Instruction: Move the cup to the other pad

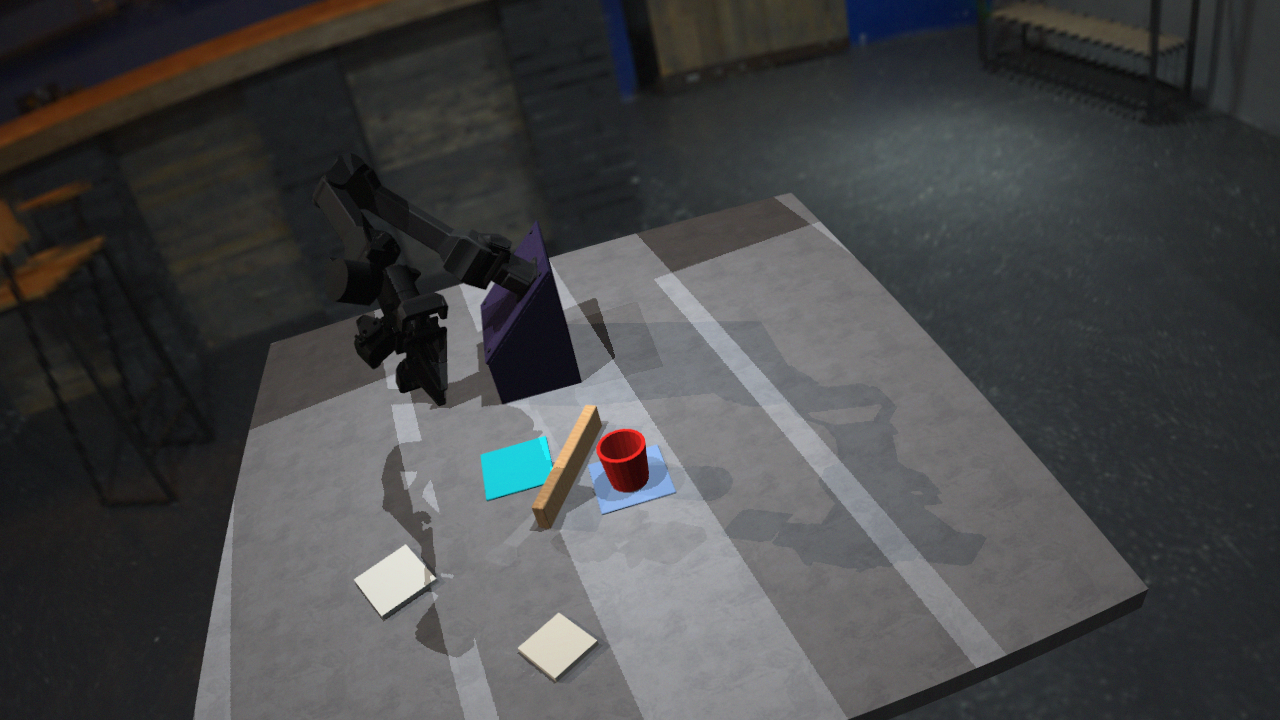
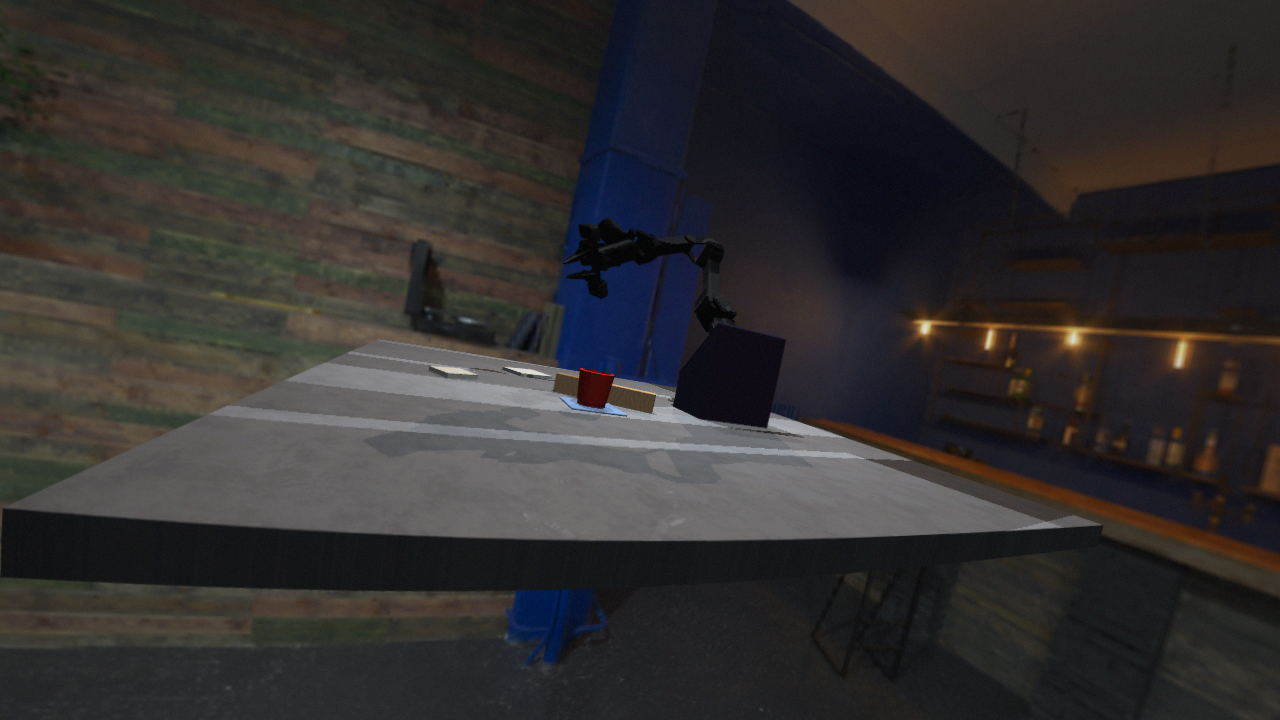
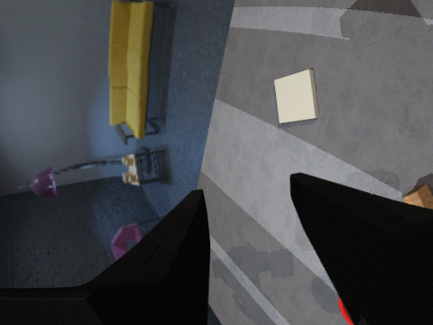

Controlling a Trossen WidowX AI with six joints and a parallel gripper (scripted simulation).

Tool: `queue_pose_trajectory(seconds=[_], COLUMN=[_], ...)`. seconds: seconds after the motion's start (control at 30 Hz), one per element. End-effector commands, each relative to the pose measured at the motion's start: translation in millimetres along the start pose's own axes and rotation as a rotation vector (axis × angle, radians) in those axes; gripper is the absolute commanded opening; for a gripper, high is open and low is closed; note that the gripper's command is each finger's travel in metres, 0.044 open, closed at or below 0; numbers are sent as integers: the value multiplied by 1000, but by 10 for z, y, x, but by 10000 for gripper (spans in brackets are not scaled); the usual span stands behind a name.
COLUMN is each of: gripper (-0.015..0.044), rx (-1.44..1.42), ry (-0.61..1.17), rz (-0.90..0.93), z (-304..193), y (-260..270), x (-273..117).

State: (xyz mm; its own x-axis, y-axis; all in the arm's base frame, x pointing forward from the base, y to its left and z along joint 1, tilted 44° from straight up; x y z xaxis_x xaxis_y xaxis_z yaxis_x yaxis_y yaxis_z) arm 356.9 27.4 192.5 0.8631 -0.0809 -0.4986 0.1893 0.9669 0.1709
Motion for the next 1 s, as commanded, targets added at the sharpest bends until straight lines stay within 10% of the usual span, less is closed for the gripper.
queue_pose_trajectory(seconds=[0.0,0.6,0.97], gripper=[148,148,148], rx=[186,421,416], ry=[199,292,269], rz=[-166,-981,-1013], z=[-506,-2524,-2599], y=[43,-107,-118], x=[378,833,851])
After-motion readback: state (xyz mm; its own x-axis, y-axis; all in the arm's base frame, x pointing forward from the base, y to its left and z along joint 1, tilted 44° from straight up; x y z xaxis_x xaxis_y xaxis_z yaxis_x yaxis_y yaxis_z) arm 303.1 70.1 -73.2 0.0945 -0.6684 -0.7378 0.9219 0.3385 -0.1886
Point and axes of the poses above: the point midway between the two fingers, 35 mm back from their tips, its own x axis out along the fingers, its own y axis across the jaws, z = x × y, the point moved 3 cm from there along -x, back along the fingers, and after that the axes turned 15 degrees about -x, right-handed, at the moved point
